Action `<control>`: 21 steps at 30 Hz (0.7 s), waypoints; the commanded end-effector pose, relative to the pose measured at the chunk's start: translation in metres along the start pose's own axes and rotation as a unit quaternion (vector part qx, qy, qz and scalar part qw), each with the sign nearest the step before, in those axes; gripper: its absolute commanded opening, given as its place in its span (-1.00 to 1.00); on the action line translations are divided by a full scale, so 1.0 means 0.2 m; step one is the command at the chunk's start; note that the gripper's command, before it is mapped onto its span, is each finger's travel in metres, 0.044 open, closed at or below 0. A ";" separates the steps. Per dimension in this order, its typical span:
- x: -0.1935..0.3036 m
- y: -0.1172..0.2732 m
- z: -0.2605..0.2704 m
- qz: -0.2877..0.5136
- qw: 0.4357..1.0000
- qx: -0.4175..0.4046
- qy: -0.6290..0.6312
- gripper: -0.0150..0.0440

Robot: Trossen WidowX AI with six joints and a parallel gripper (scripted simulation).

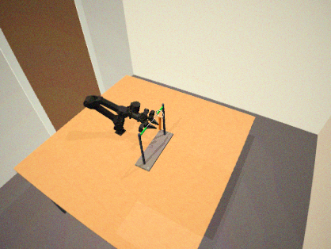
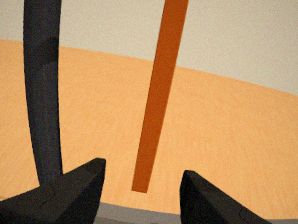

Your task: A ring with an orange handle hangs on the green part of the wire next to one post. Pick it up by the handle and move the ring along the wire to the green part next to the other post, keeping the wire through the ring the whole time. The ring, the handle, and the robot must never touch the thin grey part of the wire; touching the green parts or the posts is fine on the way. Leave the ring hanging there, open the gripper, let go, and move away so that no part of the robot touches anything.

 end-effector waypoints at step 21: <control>0.01 0.06 0.00 -0.003 1.000 0.002 -0.004 0.05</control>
Point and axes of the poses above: the point midway between the two fingers, 35 mm back from their tips, its own y axis back along the fingers, its own z axis across the jaws, x = y × z, the point moved 6 cm from there along y, back along the fingers, and after that the axes turned 15 degrees about y, right-handed, at the moved point
